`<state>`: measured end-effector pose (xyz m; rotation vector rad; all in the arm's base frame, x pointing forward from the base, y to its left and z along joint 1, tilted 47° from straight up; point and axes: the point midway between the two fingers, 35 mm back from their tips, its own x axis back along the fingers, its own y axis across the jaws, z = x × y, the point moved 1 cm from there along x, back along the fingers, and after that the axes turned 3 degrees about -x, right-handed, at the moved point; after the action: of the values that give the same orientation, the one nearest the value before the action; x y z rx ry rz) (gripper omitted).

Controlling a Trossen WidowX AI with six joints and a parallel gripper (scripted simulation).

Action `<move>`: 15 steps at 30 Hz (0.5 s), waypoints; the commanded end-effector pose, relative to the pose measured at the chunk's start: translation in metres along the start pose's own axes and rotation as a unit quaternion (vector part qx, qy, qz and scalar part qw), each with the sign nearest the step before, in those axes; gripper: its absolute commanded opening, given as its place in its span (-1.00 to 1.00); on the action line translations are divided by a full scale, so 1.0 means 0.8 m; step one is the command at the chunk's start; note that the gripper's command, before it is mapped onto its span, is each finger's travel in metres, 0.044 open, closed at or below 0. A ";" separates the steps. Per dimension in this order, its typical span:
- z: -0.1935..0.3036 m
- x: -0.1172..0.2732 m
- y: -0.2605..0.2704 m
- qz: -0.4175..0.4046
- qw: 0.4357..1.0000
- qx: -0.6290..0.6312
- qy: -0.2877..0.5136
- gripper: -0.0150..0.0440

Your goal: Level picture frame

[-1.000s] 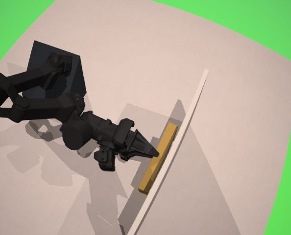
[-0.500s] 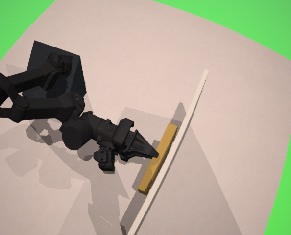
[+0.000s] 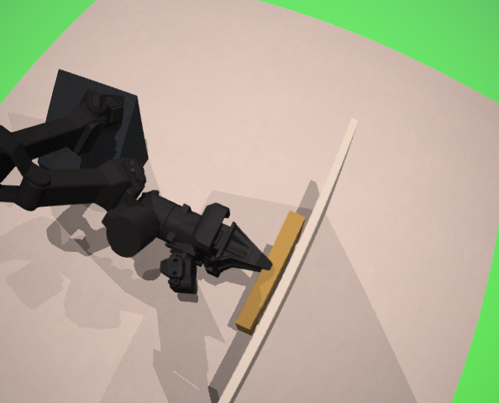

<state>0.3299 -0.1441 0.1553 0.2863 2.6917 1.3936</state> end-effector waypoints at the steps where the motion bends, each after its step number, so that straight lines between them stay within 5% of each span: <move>1: 0.003 0.000 0.004 -0.006 1.000 -0.001 0.004 -0.49; 15: 0.005 0.000 0.003 -0.006 1.000 -0.001 0.004 -0.49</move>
<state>0.3299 -0.1430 0.1543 0.2843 2.6921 1.3934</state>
